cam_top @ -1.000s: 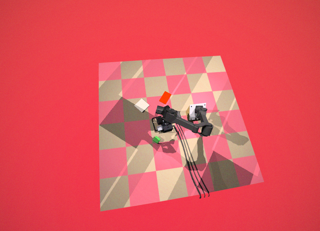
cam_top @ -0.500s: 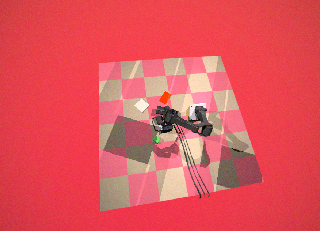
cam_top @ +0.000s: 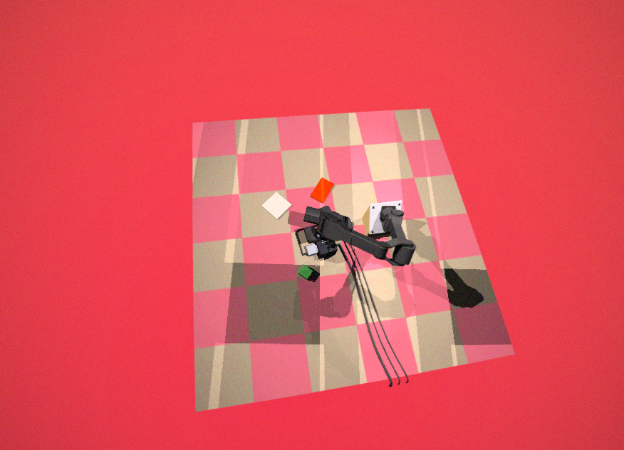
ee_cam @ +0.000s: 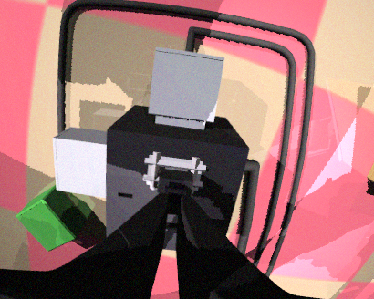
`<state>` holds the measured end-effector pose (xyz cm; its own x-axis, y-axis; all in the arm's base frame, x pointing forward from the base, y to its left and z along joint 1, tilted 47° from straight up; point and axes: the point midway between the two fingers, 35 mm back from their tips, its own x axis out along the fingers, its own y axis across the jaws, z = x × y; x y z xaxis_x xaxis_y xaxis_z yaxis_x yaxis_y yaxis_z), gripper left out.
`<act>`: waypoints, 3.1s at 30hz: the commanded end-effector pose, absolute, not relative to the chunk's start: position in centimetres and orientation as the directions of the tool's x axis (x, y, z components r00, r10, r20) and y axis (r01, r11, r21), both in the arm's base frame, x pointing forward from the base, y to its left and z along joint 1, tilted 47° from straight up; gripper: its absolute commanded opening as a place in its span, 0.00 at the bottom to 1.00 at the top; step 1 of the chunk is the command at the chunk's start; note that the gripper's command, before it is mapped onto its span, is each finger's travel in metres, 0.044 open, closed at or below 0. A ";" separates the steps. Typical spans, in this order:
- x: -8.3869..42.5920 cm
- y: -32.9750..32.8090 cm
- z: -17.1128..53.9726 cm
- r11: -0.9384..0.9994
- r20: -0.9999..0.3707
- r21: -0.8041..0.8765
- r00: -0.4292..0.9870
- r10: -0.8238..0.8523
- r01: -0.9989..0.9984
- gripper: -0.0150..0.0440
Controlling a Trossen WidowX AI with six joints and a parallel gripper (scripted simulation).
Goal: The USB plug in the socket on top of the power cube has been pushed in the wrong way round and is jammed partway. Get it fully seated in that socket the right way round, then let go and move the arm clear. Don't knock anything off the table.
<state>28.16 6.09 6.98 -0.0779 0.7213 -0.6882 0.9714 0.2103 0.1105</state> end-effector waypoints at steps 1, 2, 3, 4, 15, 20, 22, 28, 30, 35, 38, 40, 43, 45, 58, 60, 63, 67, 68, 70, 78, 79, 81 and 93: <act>28.2 6.2 7.0 0.206 -0.686 0.111 -0.075 0.724 0.972 0.25; 28.2 6.2 7.0 0.206 -0.686 0.111 -0.075 0.724 0.972 0.25; 28.2 6.2 6.9 0.206 -0.686 0.111 -0.075 0.724 0.972 0.25; 28.2 6.2 6.9 0.206 -0.686 0.111 -0.075 0.724 0.972 0.25; 28.2 6.3 6.9 0.206 -0.686 0.111 -0.075 0.724 0.972 0.25; 28.2 6.3 6.8 0.206 -0.686 0.111 -0.075 0.724 0.972 0.25; 28.2 6.3 6.8 0.206 -0.686 0.111 -0.075 0.724 0.972 0.25; 28.2 6.4 6.7 0.206 -0.686 0.111 -0.075 0.724 0.972 0.25; 28.2 6.4 6.7 0.206 -0.686 0.111 -0.075 0.724 0.972 0.25; 28.2 6.5 6.7 0.206 -0.686 0.111 -0.075 0.724 0.972 0.25; 28.2 6.5 6.7 0.206 -0.686 0.111 -0.075 0.724 0.972 0.25; 28.2 6.5 6.6 0.206 -0.686 0.111 -0.075 0.724 0.972 0.25; 28.2 6.5 6.6 0.206 -0.686 0.111 -0.075 0.724 0.972 0.25; 28.2 6.5 6.6 0.206 -0.686 0.111 -0.075 0.724 0.972 0.25; 28.2 6.7 6.5 0.206 -0.686 0.111 -0.075 0.724 0.972 0.25; 28.2 6.7 6.5 0.206 -0.686 0.111 -0.075 0.724 0.972 0.25; 28.2 6.7 6.5 0.206 -0.686 0.111 -0.075 0.724 0.972 0.25; 28.2 6.7 6.4 0.206 -0.686 0.111 -0.075 0.724 0.972 0.25; 28.2 6.7 6.4 0.206 -0.686 0.111 -0.075 0.724 0.972 0.25; 28.2 6.7 6.4 0.206 -0.686 0.111 -0.075 0.724 0.972 0.25; 28.2 6.7 6.4 0.206 -0.686 0.111 -0.075 0.724 0.972 0.25; 28.2 6.7 6.4 0.206 -0.686 0.111 -0.075 0.724 0.972 0.25; 28.2 6.7 6.4 0.206 -0.686 0.111 -0.075 0.724 0.972 0.25; 28.2 6.7 6.4 0.206 -0.686 0.111 -0.075 0.724 0.972 0.25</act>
<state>28.19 6.42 6.46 -0.0706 0.7213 -0.6890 0.9730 0.2019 0.1117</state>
